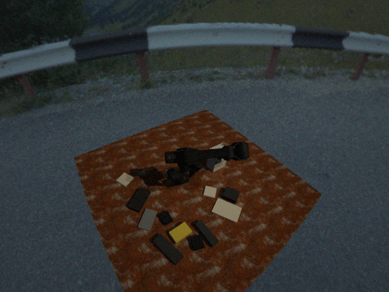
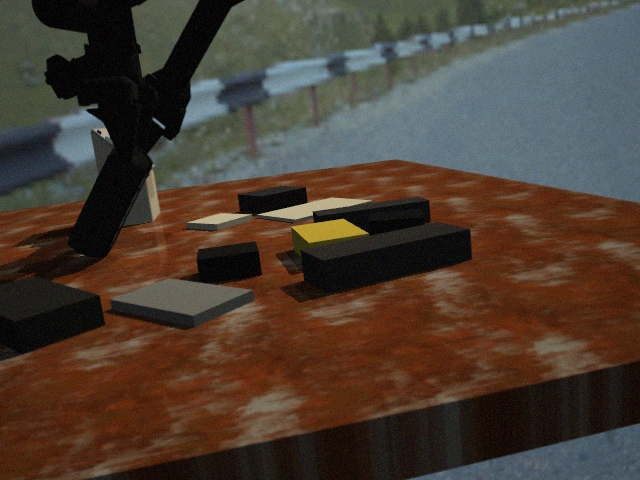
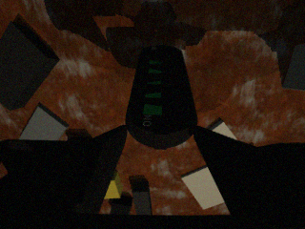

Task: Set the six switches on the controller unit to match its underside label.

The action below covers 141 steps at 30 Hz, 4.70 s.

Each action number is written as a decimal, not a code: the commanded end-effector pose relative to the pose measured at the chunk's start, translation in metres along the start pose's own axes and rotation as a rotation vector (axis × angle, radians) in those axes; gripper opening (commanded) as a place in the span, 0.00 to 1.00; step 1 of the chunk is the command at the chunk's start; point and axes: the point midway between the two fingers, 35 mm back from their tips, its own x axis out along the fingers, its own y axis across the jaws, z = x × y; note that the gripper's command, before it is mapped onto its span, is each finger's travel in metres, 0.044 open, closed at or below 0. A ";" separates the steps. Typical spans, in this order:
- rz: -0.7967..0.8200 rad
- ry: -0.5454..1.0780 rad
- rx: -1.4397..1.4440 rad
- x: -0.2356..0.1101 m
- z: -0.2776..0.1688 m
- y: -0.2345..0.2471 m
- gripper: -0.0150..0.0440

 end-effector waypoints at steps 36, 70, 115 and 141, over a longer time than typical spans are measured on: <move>-0.008 0.002 0.000 0.019 -0.026 -0.002 0.83; -0.008 0.004 -0.001 0.037 -0.046 -0.002 0.83; -0.008 0.006 -0.001 0.066 -0.065 -0.003 0.83; -0.008 0.008 -0.001 0.085 -0.069 -0.003 0.83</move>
